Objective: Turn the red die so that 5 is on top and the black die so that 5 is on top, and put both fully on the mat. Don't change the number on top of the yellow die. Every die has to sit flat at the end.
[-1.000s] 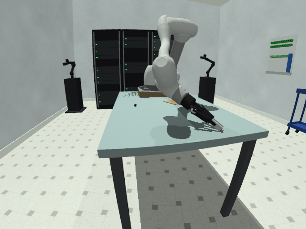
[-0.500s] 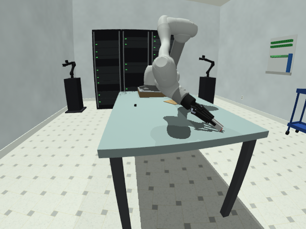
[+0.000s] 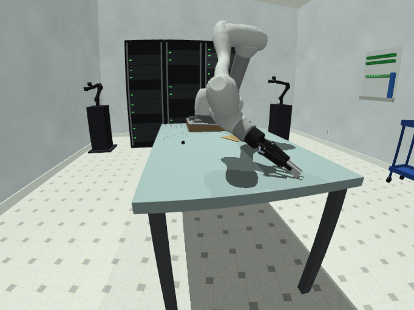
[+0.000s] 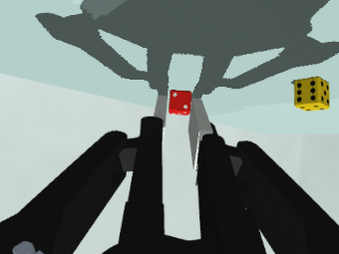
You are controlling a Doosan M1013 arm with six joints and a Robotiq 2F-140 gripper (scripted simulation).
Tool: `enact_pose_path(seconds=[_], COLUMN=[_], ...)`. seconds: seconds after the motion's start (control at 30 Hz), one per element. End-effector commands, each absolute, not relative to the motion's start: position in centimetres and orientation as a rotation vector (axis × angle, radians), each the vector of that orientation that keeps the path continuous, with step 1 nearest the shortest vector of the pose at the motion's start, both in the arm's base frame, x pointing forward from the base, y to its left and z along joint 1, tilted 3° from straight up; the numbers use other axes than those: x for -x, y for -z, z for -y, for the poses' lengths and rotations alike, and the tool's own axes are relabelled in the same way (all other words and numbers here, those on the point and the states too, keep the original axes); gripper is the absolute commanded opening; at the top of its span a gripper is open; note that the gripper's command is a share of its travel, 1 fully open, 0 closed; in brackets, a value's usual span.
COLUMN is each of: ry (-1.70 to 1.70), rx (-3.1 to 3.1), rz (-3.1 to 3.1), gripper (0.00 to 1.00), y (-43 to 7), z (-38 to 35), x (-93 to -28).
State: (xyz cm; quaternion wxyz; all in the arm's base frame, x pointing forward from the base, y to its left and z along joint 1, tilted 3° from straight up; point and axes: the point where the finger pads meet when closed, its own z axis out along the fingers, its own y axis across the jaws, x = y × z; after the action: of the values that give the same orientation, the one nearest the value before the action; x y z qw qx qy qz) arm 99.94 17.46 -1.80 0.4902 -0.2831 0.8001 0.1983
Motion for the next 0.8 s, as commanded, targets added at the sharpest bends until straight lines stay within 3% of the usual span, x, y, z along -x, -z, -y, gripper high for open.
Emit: enact_pose_path(seconds=[0.0,0.17,0.77], ry=[-0.482,-0.482,-0.482], rx=[0.688,0.688,0.688], rz=[-1.943,-1.943,-1.943], gripper=[0.22,0.27,0.27], y=[1.77,1.77,1.77], z=[-17.46,-17.46,-17.46], x=[-99.94,-99.94,-99.94])
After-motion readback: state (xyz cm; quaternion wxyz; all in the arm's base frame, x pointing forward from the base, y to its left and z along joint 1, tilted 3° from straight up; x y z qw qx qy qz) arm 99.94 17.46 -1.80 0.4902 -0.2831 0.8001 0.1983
